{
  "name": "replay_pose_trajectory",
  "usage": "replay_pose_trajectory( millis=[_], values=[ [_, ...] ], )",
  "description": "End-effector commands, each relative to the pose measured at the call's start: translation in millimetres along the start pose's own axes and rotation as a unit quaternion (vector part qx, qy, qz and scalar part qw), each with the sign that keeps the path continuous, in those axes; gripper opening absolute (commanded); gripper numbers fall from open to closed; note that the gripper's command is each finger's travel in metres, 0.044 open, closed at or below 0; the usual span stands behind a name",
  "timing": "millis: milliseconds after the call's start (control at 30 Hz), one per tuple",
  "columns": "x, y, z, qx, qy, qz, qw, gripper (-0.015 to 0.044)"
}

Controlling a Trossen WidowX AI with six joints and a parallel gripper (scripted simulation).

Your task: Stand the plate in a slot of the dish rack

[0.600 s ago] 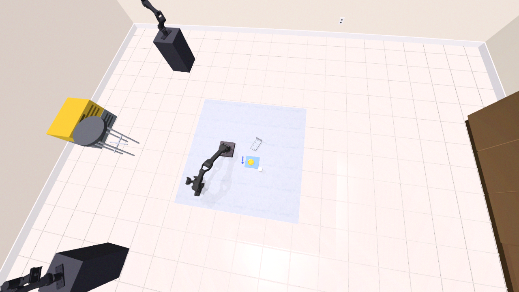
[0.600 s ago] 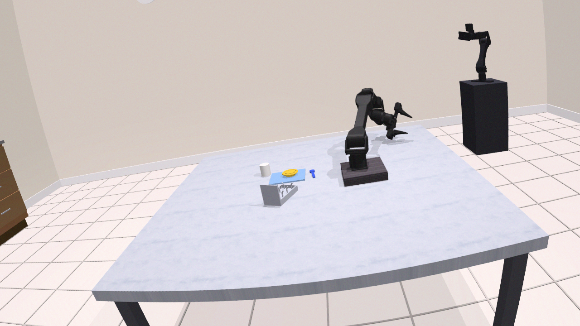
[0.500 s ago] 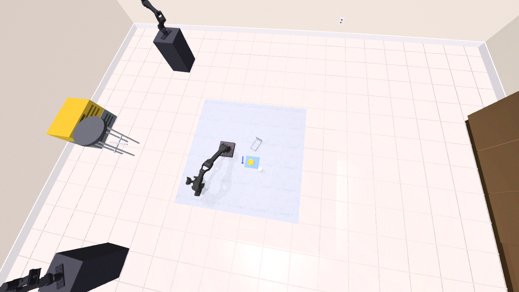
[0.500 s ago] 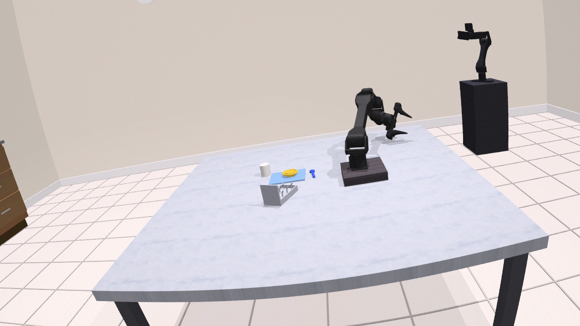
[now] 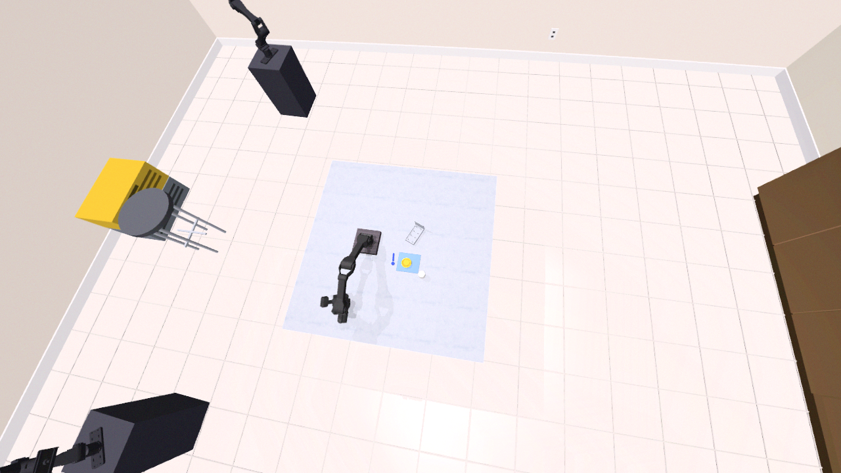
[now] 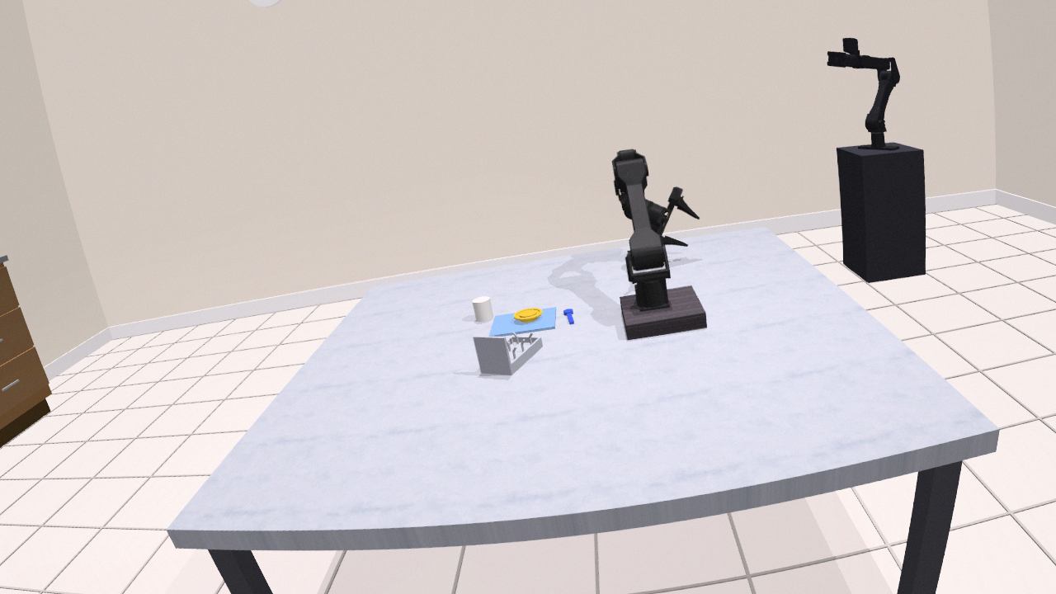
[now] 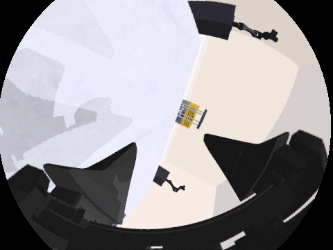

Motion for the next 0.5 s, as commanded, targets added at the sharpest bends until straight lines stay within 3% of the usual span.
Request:
replay_pose_trajectory(
  millis=[0,467],
  values=[
    [29,-7,17,0.024,0.024,-0.03,0.999,0.04],
    [144,-60,87,0.132,0.112,-0.167,0.971,0.04]
  ],
)
Point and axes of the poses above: the point midway between the two fingers, 35 mm back from their tips, its own x axis back along the fingers, its own z axis across the jaws, y = z × x, the point moved 6 cm from there along x, back along the fingers, and after that the axes turned 8 degrees about -x, right-handed, at the moved point
